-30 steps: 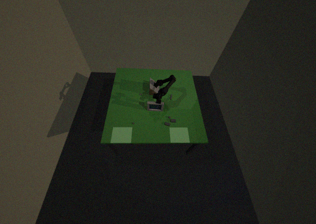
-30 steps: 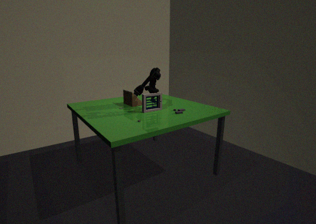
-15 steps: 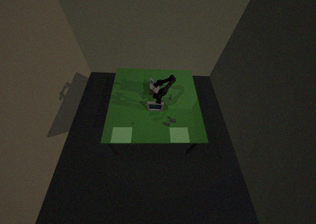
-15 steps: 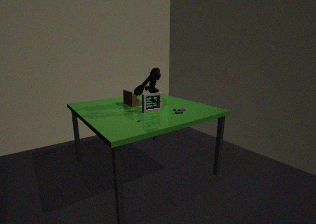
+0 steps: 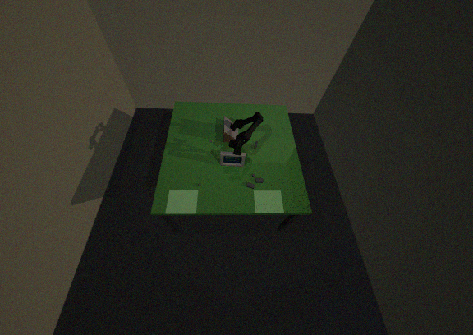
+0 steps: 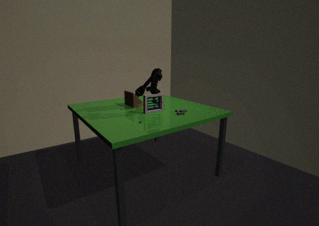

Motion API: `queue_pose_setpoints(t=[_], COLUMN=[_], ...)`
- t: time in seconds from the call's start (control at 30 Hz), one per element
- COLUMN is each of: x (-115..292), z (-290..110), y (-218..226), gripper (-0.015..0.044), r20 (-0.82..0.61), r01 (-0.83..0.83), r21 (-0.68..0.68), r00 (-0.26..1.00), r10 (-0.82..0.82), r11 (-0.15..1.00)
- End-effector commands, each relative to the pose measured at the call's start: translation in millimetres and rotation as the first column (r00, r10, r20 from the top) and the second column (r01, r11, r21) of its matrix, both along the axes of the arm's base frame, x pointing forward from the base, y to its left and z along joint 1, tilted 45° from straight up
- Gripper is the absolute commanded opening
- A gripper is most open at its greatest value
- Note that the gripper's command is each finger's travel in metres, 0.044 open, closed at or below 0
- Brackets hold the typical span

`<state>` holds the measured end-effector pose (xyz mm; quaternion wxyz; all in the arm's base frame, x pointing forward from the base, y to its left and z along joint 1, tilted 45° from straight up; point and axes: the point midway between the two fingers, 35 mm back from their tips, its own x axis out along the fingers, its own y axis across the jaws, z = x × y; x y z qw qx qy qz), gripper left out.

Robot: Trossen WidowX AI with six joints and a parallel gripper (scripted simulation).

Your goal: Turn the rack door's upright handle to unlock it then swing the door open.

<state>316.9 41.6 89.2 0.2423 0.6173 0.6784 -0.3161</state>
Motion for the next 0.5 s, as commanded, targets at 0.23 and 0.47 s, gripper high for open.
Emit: queue_pose_setpoints(t=[0.23,0.47], x=[0.0,-3.4], z=[0.1,-1.2], y=[0.1,-1.9], gripper=[0.0022,0.0022], r20=[-0.001,0.072], r01=[0.001,-0.075], r21=[0.001,0.011], r00=[1.000,0.995], r10=[-0.001,0.074], r11=[1.000,0.997])
